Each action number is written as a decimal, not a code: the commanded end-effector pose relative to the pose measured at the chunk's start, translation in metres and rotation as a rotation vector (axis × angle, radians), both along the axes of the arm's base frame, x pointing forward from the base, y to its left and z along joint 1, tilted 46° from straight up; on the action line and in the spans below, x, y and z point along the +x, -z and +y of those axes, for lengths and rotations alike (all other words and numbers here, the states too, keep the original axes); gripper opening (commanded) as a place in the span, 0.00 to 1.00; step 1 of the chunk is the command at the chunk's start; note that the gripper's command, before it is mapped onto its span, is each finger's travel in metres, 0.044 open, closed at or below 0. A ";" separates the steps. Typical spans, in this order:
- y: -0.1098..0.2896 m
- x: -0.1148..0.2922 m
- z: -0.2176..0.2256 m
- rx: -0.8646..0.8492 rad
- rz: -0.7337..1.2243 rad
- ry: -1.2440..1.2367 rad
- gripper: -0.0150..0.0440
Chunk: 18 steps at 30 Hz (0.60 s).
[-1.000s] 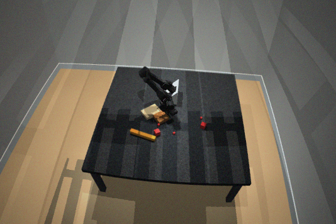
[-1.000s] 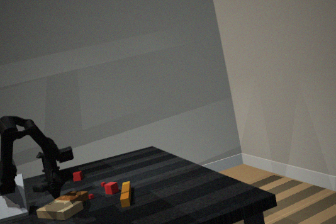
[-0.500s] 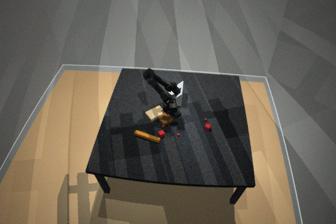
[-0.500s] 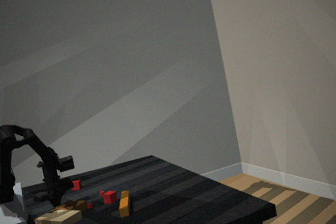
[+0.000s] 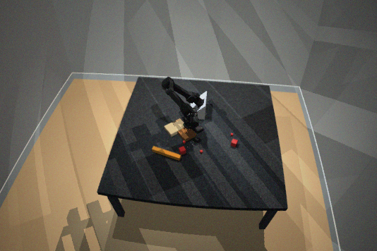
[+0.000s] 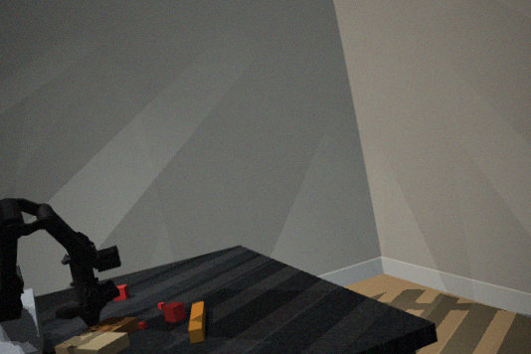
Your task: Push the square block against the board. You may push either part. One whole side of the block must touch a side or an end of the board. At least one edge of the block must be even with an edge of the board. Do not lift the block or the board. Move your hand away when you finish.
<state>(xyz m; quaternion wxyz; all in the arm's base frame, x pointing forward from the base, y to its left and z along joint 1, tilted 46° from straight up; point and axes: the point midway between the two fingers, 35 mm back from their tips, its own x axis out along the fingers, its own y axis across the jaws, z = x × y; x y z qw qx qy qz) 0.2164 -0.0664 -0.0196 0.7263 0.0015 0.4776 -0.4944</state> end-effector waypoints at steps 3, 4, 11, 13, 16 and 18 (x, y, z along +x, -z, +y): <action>-0.004 0.005 -0.003 -0.003 -0.006 0.001 0.25; -0.004 0.006 -0.003 -0.003 -0.006 0.001 0.25; -0.007 0.010 -0.006 -0.003 -0.006 0.001 0.25; -0.008 0.011 -0.007 -0.003 -0.006 0.001 0.25; -0.008 0.011 -0.007 -0.003 -0.006 0.001 0.25; -0.007 0.010 -0.006 -0.002 -0.006 0.001 0.25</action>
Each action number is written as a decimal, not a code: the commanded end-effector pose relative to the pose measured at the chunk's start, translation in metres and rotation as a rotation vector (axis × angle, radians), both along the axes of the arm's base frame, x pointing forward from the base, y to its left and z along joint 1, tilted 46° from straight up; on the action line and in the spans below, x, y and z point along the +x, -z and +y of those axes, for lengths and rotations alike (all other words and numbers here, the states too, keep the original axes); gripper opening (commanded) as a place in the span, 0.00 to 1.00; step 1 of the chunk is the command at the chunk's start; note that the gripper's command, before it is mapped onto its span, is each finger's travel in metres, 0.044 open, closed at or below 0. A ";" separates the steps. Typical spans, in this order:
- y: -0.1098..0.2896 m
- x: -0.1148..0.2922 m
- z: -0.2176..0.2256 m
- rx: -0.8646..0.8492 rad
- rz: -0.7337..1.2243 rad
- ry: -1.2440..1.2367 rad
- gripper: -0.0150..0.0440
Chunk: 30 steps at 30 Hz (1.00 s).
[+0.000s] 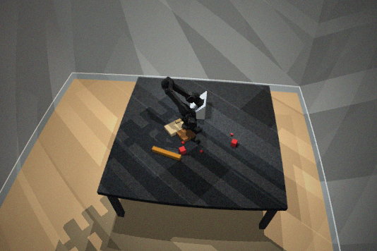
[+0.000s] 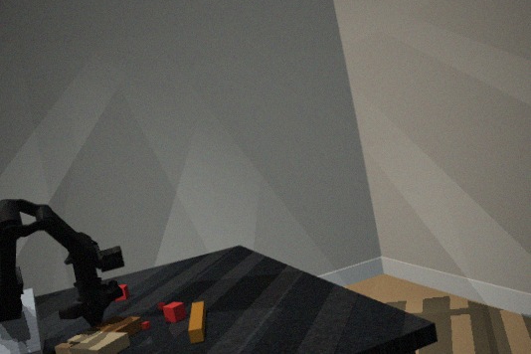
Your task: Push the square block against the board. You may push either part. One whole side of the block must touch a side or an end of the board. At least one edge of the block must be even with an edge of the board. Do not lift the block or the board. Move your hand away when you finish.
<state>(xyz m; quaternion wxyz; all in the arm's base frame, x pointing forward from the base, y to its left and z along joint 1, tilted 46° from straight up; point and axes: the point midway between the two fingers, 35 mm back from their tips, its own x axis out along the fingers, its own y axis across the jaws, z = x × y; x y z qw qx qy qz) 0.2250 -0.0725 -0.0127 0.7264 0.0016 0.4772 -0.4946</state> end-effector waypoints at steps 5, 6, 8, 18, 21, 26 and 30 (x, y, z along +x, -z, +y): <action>0.004 -0.004 0.005 0.000 -0.005 0.000 0.25; 0.005 -0.005 0.005 0.000 -0.005 0.000 0.25; 0.007 -0.007 0.007 0.000 -0.005 0.000 0.25; 0.017 -0.018 0.015 0.001 -0.004 0.000 0.25; 0.019 -0.022 0.017 0.001 -0.004 0.000 0.25; 0.024 -0.028 0.021 0.000 -0.004 0.000 0.25; 0.026 -0.033 0.023 -0.001 -0.004 0.001 0.25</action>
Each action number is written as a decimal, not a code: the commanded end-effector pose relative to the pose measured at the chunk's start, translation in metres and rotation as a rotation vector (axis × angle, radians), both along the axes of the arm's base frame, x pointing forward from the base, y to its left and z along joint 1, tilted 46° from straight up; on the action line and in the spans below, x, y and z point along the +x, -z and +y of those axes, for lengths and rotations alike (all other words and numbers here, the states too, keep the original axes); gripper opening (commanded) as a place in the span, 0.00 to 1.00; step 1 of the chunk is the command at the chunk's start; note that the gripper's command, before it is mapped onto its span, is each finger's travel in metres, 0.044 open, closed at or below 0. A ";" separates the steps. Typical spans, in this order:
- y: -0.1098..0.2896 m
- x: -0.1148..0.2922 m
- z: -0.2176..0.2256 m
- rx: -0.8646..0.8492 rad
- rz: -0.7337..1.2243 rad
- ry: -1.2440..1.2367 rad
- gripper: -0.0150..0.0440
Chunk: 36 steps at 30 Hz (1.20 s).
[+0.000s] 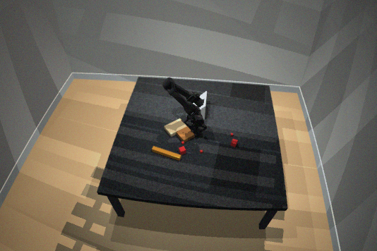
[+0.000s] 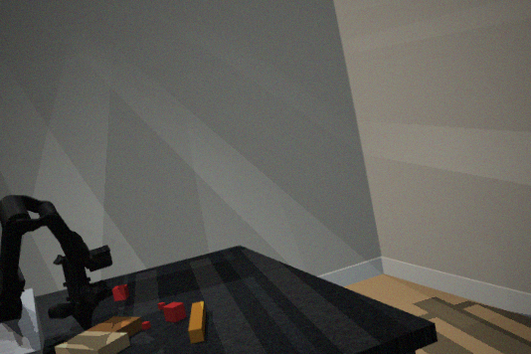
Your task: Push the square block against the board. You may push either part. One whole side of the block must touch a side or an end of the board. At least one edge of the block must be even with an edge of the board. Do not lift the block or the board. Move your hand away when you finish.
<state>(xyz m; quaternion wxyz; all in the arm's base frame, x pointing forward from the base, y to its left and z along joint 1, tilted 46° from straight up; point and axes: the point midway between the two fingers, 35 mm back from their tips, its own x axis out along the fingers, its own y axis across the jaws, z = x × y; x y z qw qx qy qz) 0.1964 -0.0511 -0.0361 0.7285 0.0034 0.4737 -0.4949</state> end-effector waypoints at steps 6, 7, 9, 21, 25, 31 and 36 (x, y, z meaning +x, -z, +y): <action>-0.036 -0.002 0.038 0.003 0.005 0.000 0.25; -0.038 -0.003 0.040 0.003 0.005 0.000 0.25; -0.038 -0.003 0.040 0.003 0.005 0.000 0.25; -0.039 0.027 0.041 -0.015 0.231 -0.233 0.25; -0.041 0.038 0.042 -0.023 0.329 -0.328 0.25; -0.045 0.055 0.042 -0.036 0.475 -0.469 0.25; -0.047 0.069 0.040 -0.048 0.591 -0.582 0.25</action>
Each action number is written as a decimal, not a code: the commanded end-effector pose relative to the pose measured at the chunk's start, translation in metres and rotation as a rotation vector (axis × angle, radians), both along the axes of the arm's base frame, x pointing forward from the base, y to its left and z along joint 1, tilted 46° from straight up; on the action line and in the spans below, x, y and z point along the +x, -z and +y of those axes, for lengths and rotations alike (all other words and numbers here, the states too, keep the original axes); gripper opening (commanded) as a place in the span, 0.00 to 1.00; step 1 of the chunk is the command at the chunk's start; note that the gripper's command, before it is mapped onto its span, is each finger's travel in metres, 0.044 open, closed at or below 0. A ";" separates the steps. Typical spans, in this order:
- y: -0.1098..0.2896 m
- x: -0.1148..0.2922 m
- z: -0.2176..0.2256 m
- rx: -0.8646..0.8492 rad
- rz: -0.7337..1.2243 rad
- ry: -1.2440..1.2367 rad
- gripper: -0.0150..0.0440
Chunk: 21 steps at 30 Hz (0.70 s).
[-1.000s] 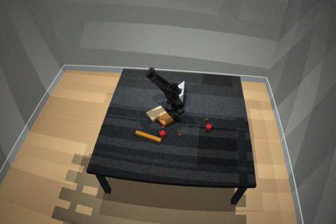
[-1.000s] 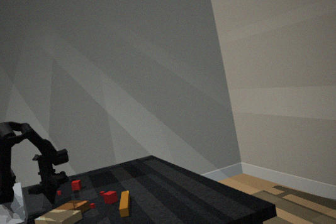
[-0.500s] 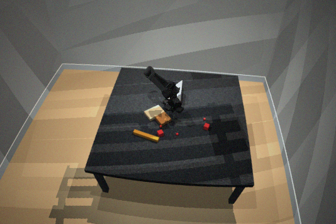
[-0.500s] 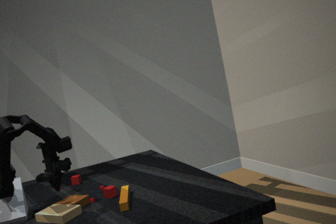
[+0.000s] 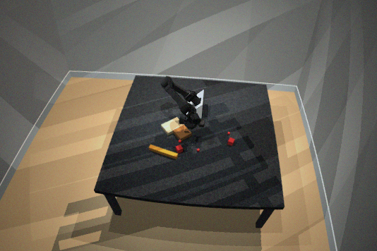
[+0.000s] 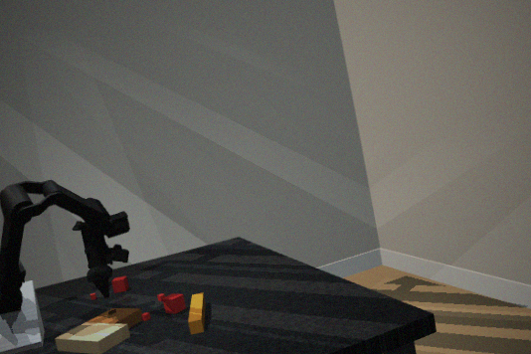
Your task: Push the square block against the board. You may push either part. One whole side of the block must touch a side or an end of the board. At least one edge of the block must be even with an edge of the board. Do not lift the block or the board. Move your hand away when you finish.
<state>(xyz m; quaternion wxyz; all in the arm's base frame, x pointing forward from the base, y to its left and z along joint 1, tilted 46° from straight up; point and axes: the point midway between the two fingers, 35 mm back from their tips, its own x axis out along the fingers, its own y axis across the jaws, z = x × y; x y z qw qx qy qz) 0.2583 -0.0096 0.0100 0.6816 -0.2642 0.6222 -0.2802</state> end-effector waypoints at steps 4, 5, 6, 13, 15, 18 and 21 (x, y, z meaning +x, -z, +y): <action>-0.003 0.018 -0.003 -0.019 0.145 -0.140 0.25; -0.004 0.021 -0.003 -0.021 0.169 -0.163 0.25; -0.004 0.023 -0.003 -0.024 0.193 -0.187 0.25; -0.008 0.041 -0.006 -0.040 0.361 -0.348 0.25; -0.009 0.046 -0.007 -0.044 0.409 -0.394 0.25; -0.011 0.054 -0.008 -0.051 0.481 -0.463 0.25; -0.012 0.061 -0.010 -0.058 0.552 -0.532 0.25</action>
